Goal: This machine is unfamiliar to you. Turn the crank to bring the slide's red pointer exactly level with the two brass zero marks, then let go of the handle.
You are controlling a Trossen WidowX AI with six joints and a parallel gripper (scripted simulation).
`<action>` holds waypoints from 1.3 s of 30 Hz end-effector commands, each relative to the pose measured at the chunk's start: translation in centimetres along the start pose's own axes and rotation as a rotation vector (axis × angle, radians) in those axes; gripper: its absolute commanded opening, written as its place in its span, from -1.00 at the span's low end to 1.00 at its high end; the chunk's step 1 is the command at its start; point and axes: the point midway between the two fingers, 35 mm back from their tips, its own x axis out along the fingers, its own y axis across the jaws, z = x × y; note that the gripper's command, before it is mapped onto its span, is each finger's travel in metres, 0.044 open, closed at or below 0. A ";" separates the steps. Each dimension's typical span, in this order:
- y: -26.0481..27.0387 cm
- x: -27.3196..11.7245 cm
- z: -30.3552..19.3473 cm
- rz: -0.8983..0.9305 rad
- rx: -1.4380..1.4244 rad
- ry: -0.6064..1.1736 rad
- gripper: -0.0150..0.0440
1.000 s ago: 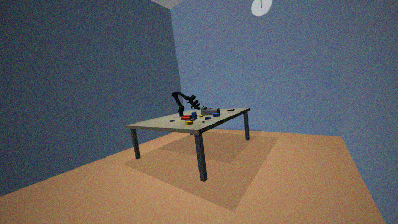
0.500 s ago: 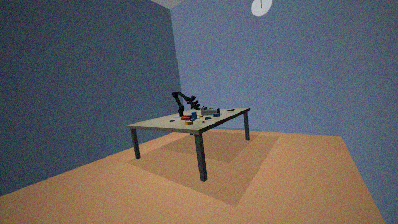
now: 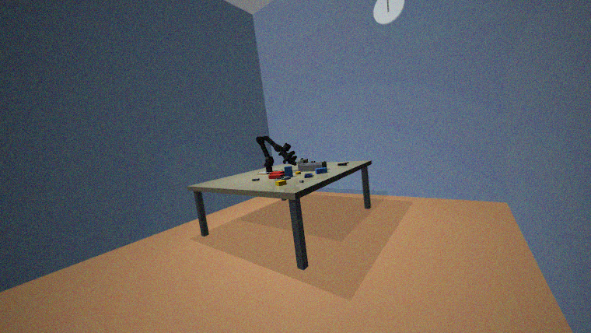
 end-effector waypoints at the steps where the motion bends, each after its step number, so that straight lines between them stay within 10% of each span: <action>1: 0.1 0.7 -0.7 -0.002 0.002 0.016 -0.49; 39: 3.2 2.0 -2.0 0.000 0.005 0.016 -0.49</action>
